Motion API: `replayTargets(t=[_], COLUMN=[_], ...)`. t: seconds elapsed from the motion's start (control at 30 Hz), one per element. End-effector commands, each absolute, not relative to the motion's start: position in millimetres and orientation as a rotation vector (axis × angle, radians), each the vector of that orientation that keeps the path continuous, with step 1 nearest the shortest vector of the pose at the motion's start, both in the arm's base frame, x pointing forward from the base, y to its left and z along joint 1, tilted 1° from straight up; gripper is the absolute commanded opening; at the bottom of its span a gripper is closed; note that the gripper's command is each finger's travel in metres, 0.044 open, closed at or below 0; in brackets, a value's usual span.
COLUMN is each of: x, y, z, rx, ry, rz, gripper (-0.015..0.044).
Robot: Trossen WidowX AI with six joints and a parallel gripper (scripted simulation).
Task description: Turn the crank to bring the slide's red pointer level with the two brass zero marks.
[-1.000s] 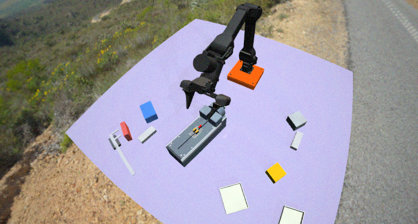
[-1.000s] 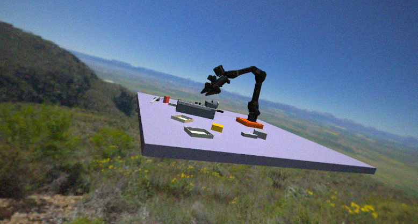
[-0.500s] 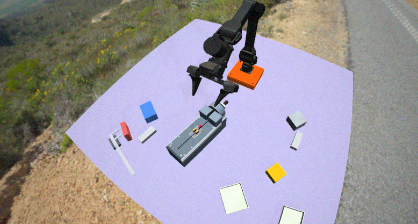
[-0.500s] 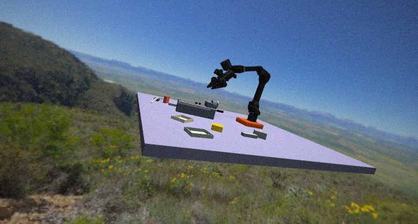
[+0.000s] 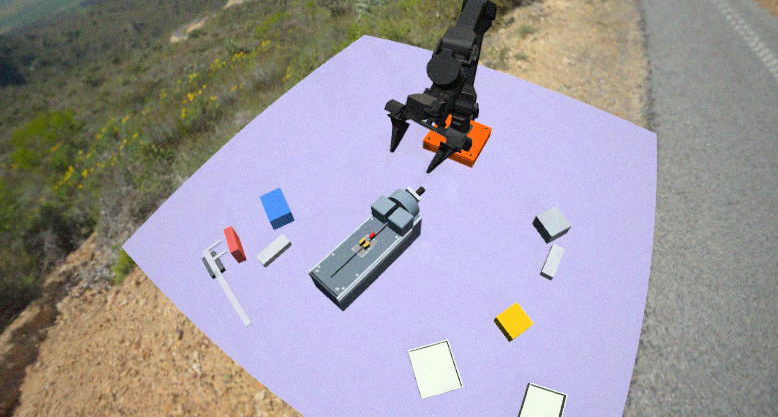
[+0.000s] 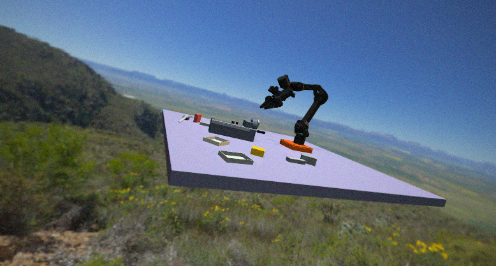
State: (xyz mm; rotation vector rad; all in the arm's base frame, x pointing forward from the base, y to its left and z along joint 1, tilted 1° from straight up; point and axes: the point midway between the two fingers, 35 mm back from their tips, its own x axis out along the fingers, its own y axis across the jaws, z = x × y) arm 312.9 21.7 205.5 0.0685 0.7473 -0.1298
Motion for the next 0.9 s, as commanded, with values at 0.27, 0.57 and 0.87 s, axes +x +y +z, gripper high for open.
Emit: replayTargets(t=[0.27, 0.57, 0.87], x=[301, 305, 301], y=[23, 24, 23], z=[180, 142, 105], rx=[0.082, 0.082, 0.081], ry=[0.750, 0.750, 0.751], rz=[-0.156, -0.156, -0.155], gripper=[0.0440, 0.0440, 0.0440])
